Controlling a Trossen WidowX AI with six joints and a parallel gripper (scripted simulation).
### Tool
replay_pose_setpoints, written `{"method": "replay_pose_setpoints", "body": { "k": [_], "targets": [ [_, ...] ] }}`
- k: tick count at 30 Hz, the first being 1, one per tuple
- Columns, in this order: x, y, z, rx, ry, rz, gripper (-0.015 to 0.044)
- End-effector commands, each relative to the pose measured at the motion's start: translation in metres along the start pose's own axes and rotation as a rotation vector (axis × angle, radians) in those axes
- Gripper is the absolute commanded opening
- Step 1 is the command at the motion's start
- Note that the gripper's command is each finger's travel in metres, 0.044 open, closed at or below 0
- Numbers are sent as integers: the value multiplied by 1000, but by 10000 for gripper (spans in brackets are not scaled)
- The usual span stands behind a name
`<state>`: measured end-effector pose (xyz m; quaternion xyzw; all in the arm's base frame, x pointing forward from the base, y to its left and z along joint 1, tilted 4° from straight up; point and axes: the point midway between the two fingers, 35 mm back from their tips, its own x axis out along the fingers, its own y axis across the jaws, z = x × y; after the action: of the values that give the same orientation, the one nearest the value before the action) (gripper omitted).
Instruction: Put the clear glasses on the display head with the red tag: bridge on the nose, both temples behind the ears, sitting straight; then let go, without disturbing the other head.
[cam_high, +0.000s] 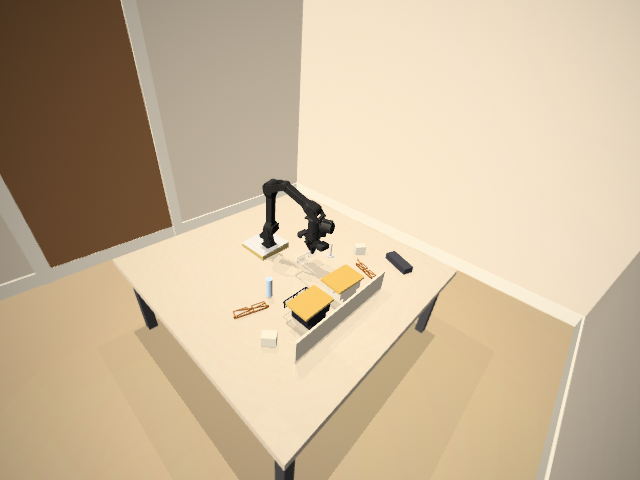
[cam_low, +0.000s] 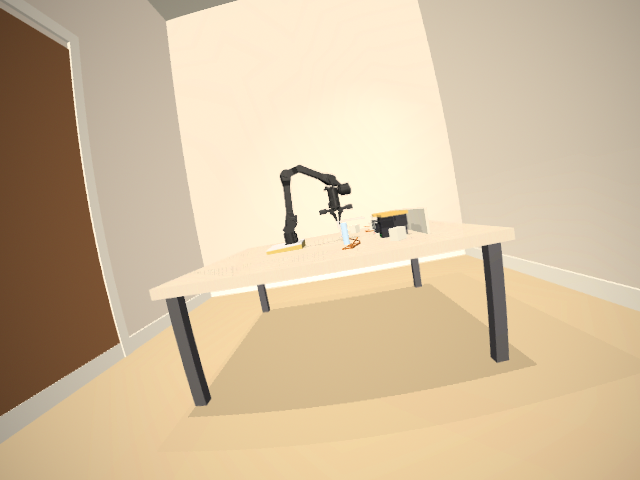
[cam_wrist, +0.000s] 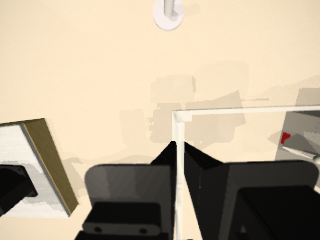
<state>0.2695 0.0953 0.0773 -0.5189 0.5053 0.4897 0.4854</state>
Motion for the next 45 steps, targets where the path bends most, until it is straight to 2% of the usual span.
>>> {"method": "replay_pose_setpoints", "body": {
  "k": [1, 13, 45],
  "targets": [
    [5, 0, 0, -4, -3, 4, 0],
    [13, -2, 1, -4, -3, 1, 0],
    [15, -47, 1, -4, 7, -10, 0]
  ]
}}
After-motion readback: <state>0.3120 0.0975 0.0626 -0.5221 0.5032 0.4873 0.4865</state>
